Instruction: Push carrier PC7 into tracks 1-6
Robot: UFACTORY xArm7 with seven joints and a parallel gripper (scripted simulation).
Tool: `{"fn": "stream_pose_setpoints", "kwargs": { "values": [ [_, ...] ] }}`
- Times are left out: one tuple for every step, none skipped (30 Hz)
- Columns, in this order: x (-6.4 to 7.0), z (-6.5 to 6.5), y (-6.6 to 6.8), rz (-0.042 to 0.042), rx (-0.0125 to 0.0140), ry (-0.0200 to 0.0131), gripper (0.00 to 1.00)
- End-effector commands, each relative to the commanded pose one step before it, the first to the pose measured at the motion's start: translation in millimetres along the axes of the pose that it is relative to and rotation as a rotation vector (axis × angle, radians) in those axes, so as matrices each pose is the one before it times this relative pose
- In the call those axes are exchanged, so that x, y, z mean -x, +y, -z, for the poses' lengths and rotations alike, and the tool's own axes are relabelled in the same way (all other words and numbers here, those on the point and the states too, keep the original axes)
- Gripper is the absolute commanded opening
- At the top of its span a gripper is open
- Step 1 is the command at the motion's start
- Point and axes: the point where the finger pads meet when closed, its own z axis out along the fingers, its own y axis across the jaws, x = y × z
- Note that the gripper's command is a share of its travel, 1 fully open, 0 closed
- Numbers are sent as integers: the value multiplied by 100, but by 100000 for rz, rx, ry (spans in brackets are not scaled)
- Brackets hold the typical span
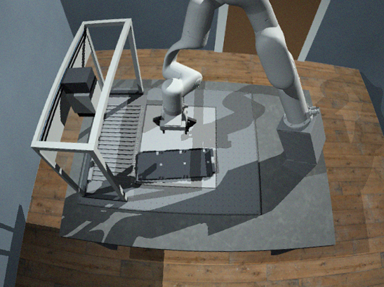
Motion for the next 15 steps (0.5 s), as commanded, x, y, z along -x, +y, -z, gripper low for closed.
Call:
{"fn": "stream_pose_setpoints", "kwargs": {
  "values": [
    [-31, 78, 138, 20, 312, 72, 100],
    [0, 0, 0, 0, 0, 0, 100],
    [0, 0, 0, 0, 0, 0, 100],
    [1, -164, 1, 0, -2, 1, 100],
    [1, -163, 1, 1, -2, 1, 100],
    [-2, -172, -3, 0, 2, -1, 100],
    [0, -166, 0, 0, -1, 0, 100],
    [0, -166, 0, 0, -1, 0, 100],
    [0, -167, 0, 0, -1, 0, 100],
    [0, -167, 0, 0, -1, 0, 100],
    [0, -167, 0, 0, -1, 0, 100],
    [0, 0, 0, 0, 0, 0, 100],
    [0, 0, 0, 0, 0, 0, 100],
    [0, -168, -1, 0, 0, 0, 100],
    [0, -167, 0, 0, -1, 0, 100]
  ]
}}
